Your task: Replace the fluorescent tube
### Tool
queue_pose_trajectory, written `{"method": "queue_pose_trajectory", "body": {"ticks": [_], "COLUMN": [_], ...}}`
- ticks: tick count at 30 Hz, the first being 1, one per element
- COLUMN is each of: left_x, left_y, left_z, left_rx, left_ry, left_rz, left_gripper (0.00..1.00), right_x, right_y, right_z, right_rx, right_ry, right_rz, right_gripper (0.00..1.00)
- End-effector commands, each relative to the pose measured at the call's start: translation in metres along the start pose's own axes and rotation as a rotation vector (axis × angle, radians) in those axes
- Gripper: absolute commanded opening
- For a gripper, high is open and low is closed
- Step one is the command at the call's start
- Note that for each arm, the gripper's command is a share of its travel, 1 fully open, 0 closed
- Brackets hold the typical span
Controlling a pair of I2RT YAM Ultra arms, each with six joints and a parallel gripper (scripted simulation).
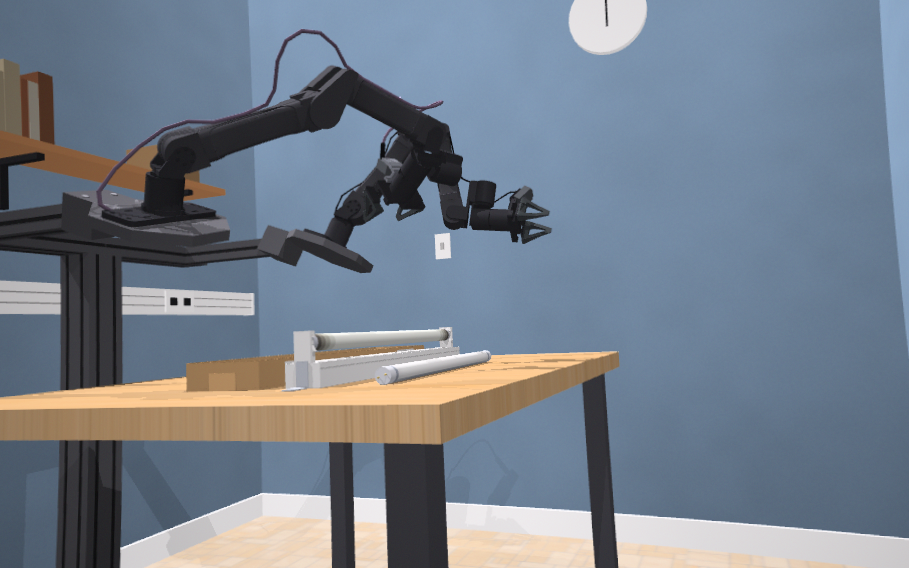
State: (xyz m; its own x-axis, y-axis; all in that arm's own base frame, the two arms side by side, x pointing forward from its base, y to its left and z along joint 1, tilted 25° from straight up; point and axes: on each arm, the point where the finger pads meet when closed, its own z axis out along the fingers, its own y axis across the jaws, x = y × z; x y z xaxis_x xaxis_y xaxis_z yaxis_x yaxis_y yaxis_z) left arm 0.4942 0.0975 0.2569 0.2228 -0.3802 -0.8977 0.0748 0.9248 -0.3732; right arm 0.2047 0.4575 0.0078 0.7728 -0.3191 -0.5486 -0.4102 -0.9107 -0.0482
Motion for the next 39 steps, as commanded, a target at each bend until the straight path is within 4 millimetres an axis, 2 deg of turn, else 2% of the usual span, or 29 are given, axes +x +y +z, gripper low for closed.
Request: {"method": "queue_pose_trajectory", "body": {"ticks": [1, 14, 15, 30, 31, 32, 35, 39], "left_x": [-0.002, -0.002, -0.002, -0.002, -0.004, 0.03, 0.023, 0.057], "left_y": [-0.003, -0.003, -0.003, -0.003, -0.003, 0.0, -0.003, -0.002], "left_z": [0.001, 0.001, 0.001, 0.001, 0.001, -0.003, 0.009, 0.01], "left_rx": [0.006, 0.006, 0.006, 0.006, 0.007, -0.017, -0.027, -0.07], "left_ry": [-0.001, -0.001, -0.001, -0.001, -0.007, 0.074, 0.065, 0.162], "left_rz": [0.004, 0.004, 0.004, 0.004, 0.004, 0.003, 0.07, 0.177], "left_gripper": [0.49, 0.49, 0.49, 0.49, 0.49, 0.49, 0.49, 0.49], "right_x": [-0.015, -0.015, -0.015, -0.015, -0.01, 0.005, 0.02, 0.053], "right_y": [-0.004, -0.004, -0.004, -0.004, -0.003, -0.003, -0.008, -0.011], "right_z": [-0.005, -0.005, -0.005, -0.005, -0.004, -0.014, -0.015, -0.021], "right_rx": [0.014, 0.014, 0.014, 0.014, 0.012, 0.039, 0.069, 0.124], "right_ry": [-0.013, -0.013, -0.013, -0.013, -0.014, 0.019, 0.065, 0.153], "right_rz": [-0.027, -0.027, -0.027, -0.027, -0.017, 0.007, 0.016, 0.056], "right_gripper": [1.0, 1.0, 0.49, 0.49, 0.49, 0.49, 0.49, 0.49]}}
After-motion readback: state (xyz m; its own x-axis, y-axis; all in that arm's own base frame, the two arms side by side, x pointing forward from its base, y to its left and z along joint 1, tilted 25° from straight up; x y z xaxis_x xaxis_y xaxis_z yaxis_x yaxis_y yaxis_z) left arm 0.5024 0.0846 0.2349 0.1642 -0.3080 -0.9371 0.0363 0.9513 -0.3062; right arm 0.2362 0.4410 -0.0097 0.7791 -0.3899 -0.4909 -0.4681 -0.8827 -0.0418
